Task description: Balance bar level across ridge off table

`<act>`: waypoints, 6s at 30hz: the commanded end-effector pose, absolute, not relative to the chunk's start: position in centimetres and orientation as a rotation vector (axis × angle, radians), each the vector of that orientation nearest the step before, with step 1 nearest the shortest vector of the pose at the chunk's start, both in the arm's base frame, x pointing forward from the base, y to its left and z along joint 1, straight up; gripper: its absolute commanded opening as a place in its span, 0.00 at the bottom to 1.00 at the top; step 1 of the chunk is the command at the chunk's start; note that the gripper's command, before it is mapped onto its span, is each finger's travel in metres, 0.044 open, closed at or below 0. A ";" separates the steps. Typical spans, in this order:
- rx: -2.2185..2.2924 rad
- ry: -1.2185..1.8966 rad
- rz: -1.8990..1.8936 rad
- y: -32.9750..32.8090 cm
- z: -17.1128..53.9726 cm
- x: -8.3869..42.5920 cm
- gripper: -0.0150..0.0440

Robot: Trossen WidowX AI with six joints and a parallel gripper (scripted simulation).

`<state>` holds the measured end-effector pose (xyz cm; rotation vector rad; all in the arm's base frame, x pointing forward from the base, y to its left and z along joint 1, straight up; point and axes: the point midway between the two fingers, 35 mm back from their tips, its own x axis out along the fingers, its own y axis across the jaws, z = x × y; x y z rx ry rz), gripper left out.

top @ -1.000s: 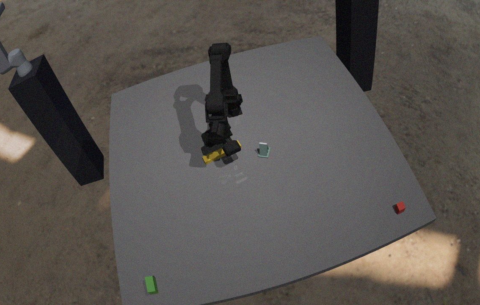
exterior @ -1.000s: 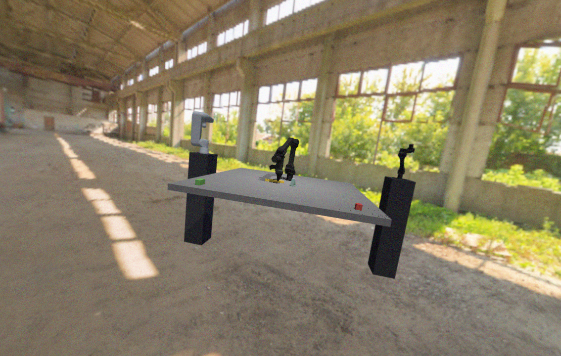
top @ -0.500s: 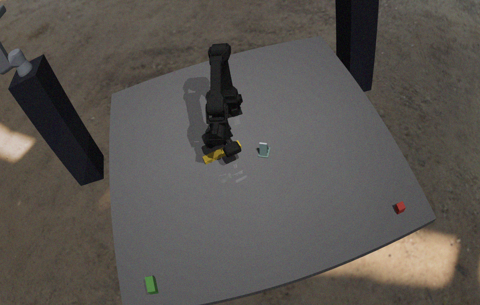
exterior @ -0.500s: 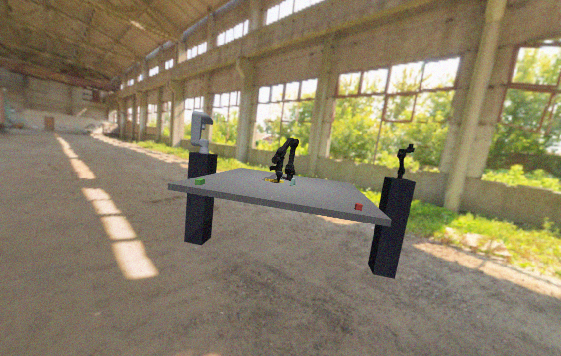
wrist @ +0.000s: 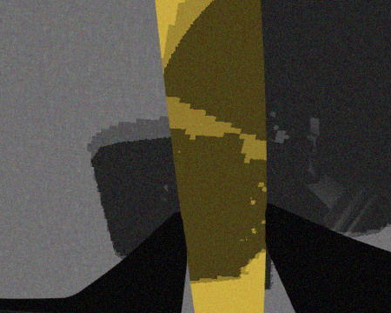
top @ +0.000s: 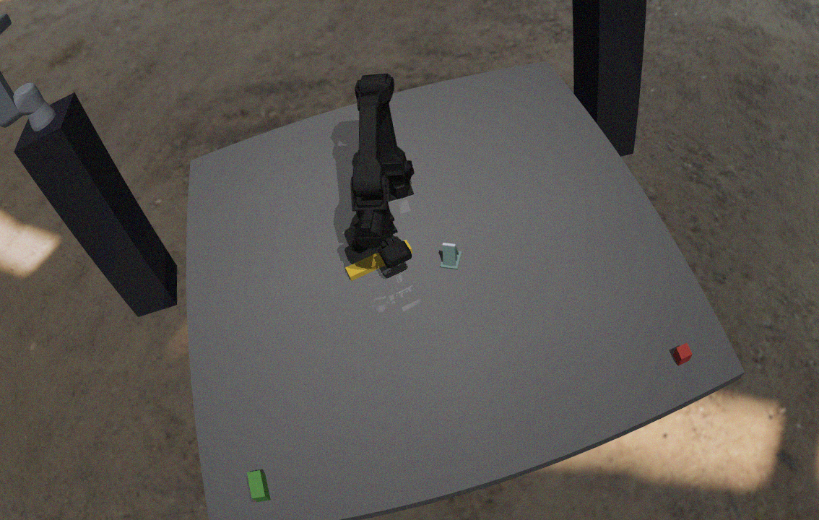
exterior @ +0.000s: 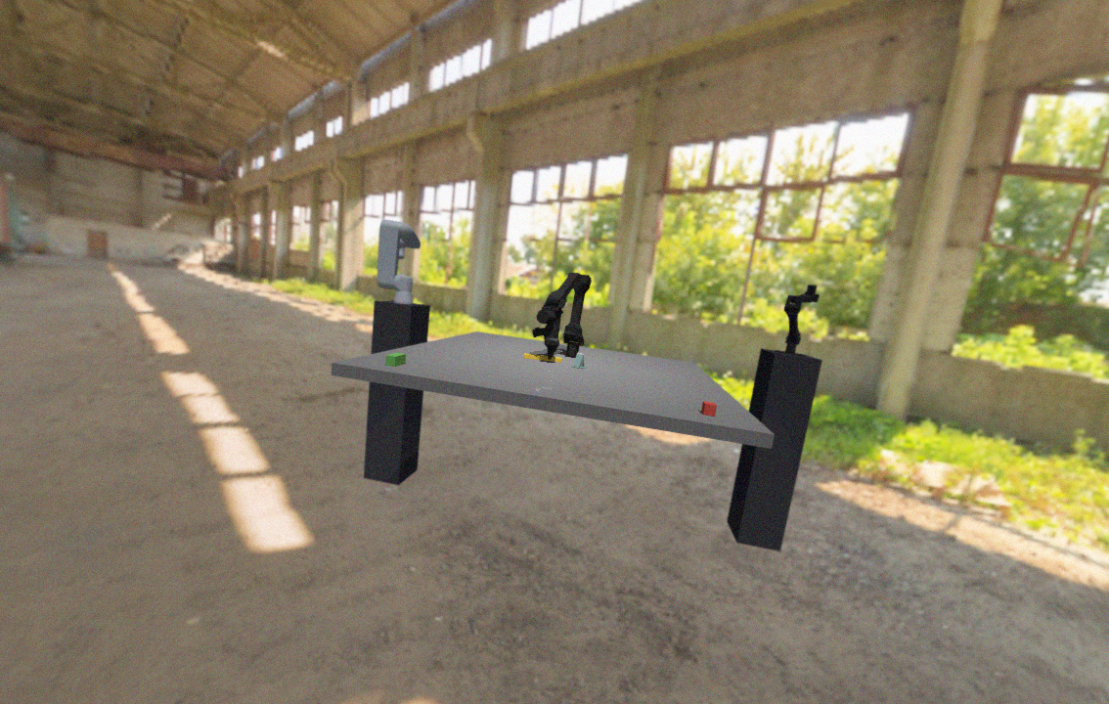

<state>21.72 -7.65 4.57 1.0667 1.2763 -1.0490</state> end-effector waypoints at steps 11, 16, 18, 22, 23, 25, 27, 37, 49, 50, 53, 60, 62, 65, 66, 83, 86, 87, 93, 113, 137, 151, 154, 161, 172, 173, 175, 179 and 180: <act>1.067 1.276 -1.050 -7.8 6.6 22.0 0.25; 1.067 1.276 -1.051 -7.8 7.9 22.1 0.25; 1.067 1.276 -1.051 -7.8 8.4 22.2 0.25; 1.067 1.276 -1.052 -7.8 9.4 22.2 0.25; 1.067 1.276 -1.052 -7.8 9.6 22.2 0.25; 1.067 1.276 -1.052 -7.8 10.1 22.2 0.25; 1.067 1.276 -1.053 -7.8 10.7 22.1 0.25; 1.066 1.277 -1.054 -7.8 13.2 21.9 0.25; 1.058 1.282 -1.047 -7.4 15.4 21.6 0.25; 1.047 1.288 -1.036 -7.2 15.4 21.7 0.25; 1.007 1.309 -0.996 -6.4 15.5 22.3 0.25; 0.914 1.354 -0.902 -4.4 15.6 23.6 0.25; 0.887 1.366 -0.875 -3.8 15.6 24.0 0.25; 0.846 1.383 -0.833 -2.8 15.6 24.4 0.25; 0.832 1.389 -0.819 -2.5 15.6 24.6 0.25; 0.591 1.472 -0.575 3.6 15.7 25.9 0.25; 0.547 1.484 -0.530 4.7 15.7 25.9 0.25; 0.532 1.488 -0.515 5.1 15.7 25.9 0.25; 0.442 1.509 -0.424 7.3 15.7 25.5 0.25; 0.410 1.515 -0.392 7.9 13.3 25.3 0.25; 0.405 1.516 -0.388 7.7 11.5 25.1 0.25; 0.405 1.516 -0.388 7.7 11.4 25.1 0.25; 0.405 1.516 -0.388 7.7 11.4 25.1 0.25; 0.405 1.516 -0.388 7.7 11.3 25.2 0.25; 0.405 1.516 -0.388 7.7 11.2 25.2 0.25; 0.405 1.516 -0.388 7.7 11.2 25.2 0.25; 0.405 1.516 -0.388 7.7 11.2 25.2 0.25; 0.405 1.516 -0.388 7.7 11.2 25.2 0.25; 0.405 1.516 -0.388 7.7 11.1 25.2 0.25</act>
